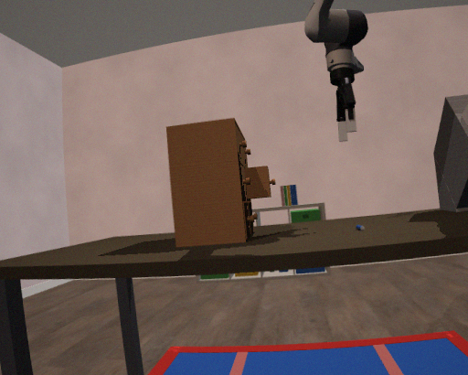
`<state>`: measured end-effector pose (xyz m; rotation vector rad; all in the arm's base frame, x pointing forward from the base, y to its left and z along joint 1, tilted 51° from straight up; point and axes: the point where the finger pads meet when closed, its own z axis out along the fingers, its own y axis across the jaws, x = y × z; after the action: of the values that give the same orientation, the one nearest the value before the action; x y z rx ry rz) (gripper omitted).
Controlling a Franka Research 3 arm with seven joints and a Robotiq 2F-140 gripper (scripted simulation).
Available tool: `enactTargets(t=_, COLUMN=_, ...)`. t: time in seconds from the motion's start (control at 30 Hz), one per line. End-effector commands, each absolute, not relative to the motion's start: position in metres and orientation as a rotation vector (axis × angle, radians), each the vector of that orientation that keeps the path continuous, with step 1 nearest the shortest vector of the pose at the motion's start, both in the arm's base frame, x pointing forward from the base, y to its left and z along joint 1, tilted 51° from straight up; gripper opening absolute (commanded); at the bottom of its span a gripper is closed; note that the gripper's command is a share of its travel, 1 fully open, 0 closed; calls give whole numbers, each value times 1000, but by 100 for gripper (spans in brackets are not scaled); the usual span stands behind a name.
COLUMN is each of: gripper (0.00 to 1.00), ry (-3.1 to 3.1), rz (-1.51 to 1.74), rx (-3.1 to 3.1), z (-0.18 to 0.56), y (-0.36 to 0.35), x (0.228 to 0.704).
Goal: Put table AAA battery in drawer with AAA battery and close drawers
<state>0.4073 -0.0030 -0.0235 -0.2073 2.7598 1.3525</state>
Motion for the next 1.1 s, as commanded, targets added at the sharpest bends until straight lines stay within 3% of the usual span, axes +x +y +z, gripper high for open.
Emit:
enactTargets(t=0.0, gripper=100, ry=2691, rz=1312, rx=-213, z=-27, y=-1, x=415)
enactTargets(t=1.07, gripper=100, ry=2020, rz=1091, rx=265, z=-60, y=59, x=476)
